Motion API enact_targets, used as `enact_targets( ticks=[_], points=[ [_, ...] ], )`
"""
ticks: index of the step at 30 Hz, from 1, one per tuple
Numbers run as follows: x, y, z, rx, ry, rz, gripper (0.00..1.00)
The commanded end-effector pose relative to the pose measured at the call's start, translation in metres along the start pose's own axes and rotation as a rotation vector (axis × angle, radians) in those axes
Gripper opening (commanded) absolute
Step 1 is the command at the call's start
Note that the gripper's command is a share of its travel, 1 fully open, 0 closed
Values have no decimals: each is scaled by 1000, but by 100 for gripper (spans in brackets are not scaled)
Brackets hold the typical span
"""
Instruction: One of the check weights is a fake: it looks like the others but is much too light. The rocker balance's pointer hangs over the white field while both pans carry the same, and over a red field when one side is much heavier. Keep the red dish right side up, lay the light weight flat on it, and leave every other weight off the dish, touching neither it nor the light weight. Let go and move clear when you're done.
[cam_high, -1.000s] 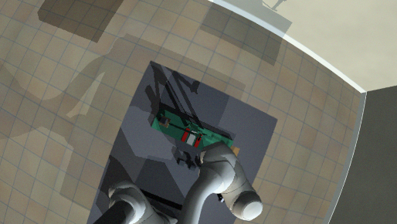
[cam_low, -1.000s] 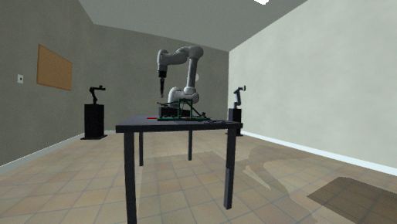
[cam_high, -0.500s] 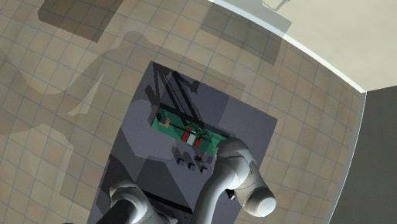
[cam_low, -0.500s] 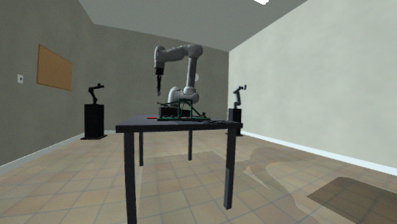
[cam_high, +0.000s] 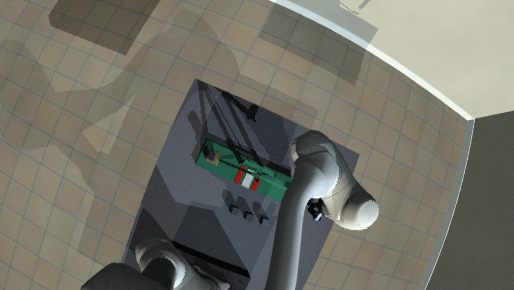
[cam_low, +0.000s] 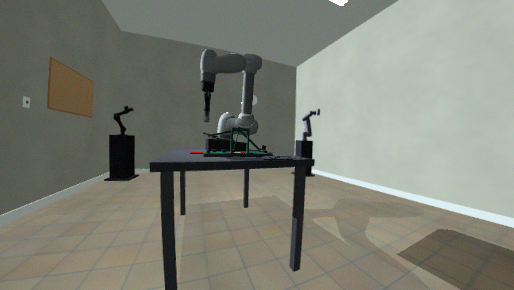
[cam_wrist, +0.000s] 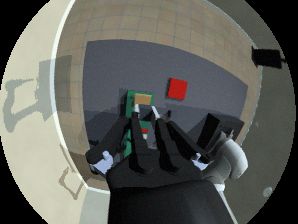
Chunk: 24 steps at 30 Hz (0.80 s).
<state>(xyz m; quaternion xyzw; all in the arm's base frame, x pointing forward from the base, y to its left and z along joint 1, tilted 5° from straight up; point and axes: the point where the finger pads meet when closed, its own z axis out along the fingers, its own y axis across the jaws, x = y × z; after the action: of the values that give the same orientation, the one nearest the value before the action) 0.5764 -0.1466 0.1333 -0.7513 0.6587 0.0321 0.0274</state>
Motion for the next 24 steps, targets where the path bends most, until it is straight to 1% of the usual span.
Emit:
enact_targets(
  ticks=[1,14,19,24],
  points=[
    [0,0,0,0,0,0,24],
    [0,0,4,0,0,0,24],
    [0,0,14,0,0,0,24],
    [0,0,30,0,0,0,24]
  ],
)
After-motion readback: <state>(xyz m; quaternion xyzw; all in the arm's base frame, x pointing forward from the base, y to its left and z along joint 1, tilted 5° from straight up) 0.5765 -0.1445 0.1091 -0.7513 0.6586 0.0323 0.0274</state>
